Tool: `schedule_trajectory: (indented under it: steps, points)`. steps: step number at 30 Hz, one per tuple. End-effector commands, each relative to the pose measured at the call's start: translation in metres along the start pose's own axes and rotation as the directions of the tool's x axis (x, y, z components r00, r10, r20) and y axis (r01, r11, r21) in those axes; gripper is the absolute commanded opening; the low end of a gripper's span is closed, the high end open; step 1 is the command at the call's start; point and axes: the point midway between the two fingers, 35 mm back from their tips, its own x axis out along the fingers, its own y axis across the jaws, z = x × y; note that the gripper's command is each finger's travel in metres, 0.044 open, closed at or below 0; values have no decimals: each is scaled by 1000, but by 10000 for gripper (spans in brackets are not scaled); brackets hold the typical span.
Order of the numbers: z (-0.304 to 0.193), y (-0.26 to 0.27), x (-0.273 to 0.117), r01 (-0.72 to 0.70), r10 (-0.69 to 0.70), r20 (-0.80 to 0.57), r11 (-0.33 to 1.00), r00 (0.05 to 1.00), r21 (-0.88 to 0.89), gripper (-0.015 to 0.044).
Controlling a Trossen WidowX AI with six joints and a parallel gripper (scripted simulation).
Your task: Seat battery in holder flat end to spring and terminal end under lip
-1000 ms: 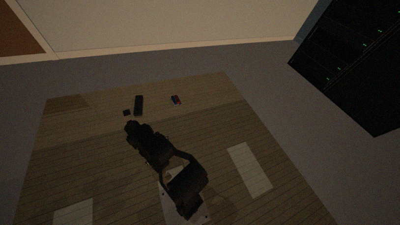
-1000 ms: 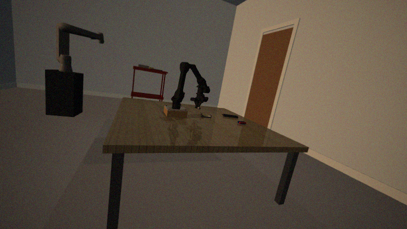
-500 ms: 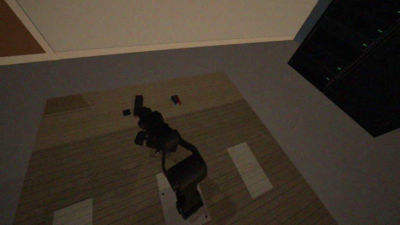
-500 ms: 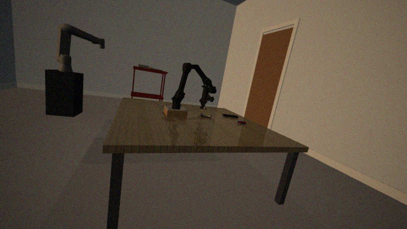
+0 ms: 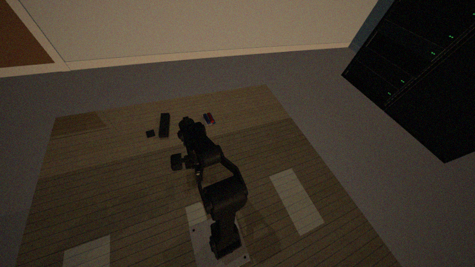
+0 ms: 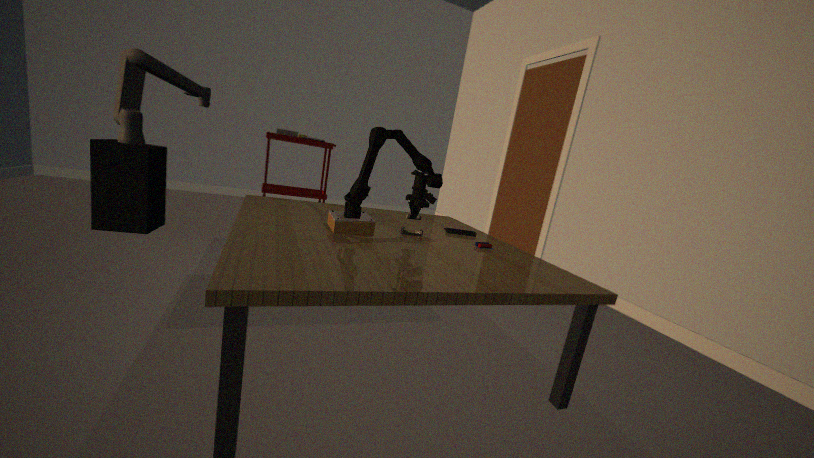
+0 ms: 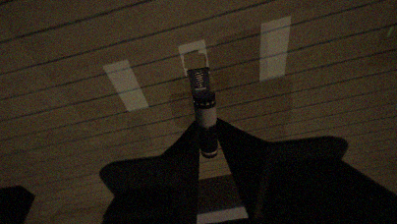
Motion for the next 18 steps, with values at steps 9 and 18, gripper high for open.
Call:
schedule_trajectory:
  steps: [9, 18]
  points:
    - [-2, 0, 17, 0, -2, -115, 1000, 993, -20, 59]
    - [-6, 0, 37, 5, -6, -249, 1000, 969, -6, 59]
